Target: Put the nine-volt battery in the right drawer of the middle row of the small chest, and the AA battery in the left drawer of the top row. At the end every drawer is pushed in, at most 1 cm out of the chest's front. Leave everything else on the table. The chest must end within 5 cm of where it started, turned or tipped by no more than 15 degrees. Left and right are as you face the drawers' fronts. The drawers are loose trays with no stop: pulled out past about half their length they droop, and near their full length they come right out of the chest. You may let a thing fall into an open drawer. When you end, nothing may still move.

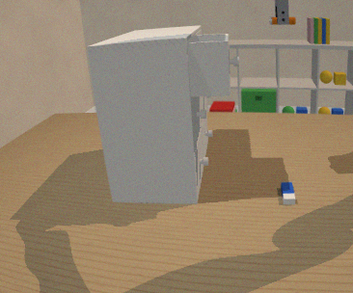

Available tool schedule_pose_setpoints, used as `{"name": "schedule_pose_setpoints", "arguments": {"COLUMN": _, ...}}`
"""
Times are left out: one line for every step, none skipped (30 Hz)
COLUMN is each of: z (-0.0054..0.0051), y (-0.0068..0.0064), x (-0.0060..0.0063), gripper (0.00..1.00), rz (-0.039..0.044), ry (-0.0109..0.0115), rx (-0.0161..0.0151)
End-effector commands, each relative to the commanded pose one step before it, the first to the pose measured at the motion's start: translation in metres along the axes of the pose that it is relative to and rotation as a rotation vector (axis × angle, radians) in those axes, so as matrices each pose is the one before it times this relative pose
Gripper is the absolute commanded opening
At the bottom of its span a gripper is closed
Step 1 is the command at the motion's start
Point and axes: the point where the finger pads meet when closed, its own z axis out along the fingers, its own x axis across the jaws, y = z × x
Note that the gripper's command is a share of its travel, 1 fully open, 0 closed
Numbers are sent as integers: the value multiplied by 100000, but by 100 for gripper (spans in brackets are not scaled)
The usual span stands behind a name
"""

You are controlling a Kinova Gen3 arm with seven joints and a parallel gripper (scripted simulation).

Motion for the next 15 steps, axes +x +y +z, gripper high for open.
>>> {"name": "schedule_pose_setpoints", "arguments": {"z": -269, "y": 59, "x": -253, "gripper": 31, "rz": 465, "ry": -991, "rx": -357}}
{"name": "schedule_pose_setpoints", "arguments": {"z": -113, "y": 0, "x": 0, "gripper": 31, "rz": -1, "ry": 0, "rx": 0}}
{"name": "schedule_pose_setpoints", "arguments": {"z": -100, "y": 1, "x": -1, "gripper": 31, "rz": 1, "ry": 0, "rx": 0}}
{"name": "schedule_pose_setpoints", "arguments": {"z": -87, "y": 1, "x": -1, "gripper": 31, "rz": 0, "ry": 0, "rx": 0}}
{"name": "schedule_pose_setpoints", "arguments": {"z": -74, "y": 0, "x": -1, "gripper": 31, "rz": 0, "ry": 0, "rx": 0}}
{"name": "schedule_pose_setpoints", "arguments": {"z": -62, "y": 0, "x": -1, "gripper": 31, "rz": 0, "ry": 0, "rx": 0}}
{"name": "schedule_pose_setpoints", "arguments": {"z": -51, "y": 0, "x": 0, "gripper": 31, "rz": 0, "ry": 0, "rx": 0}}
{"name": "schedule_pose_setpoints", "arguments": {"z": -40, "y": 0, "x": 0, "gripper": 31, "rz": 0, "ry": 0, "rx": 0}}
{"name": "schedule_pose_setpoints", "arguments": {"z": -31, "y": 0, "x": 0, "gripper": 31, "rz": 0, "ry": 0, "rx": 0}}
{"name": "schedule_pose_setpoints", "arguments": {"z": -23, "y": 0, "x": 0, "gripper": 31, "rz": 0, "ry": 0, "rx": 0}}
{"name": "schedule_pose_setpoints", "arguments": {"z": -16, "y": 0, "x": 0, "gripper": 31, "rz": 0, "ry": 0, "rx": 0}}
{"name": "schedule_pose_setpoints", "arguments": {"z": -10, "y": 0, "x": 0, "gripper": 31, "rz": 0, "ry": 0, "rx": 0}}
{"name": "schedule_pose_setpoints", "arguments": {"z": -5, "y": 0, "x": 0, "gripper": 31, "rz": 0, "ry": 0, "rx": 0}}
{"name": "schedule_pose_setpoints", "arguments": {"z": -2, "y": 0, "x": 0, "gripper": 31, "rz": 0, "ry": 0, "rx": 0}}
{"name": "schedule_pose_setpoints", "arguments": {"z": 0, "y": 0, "x": 0, "gripper": 31, "rz": 0, "ry": 0, "rx": 0}}
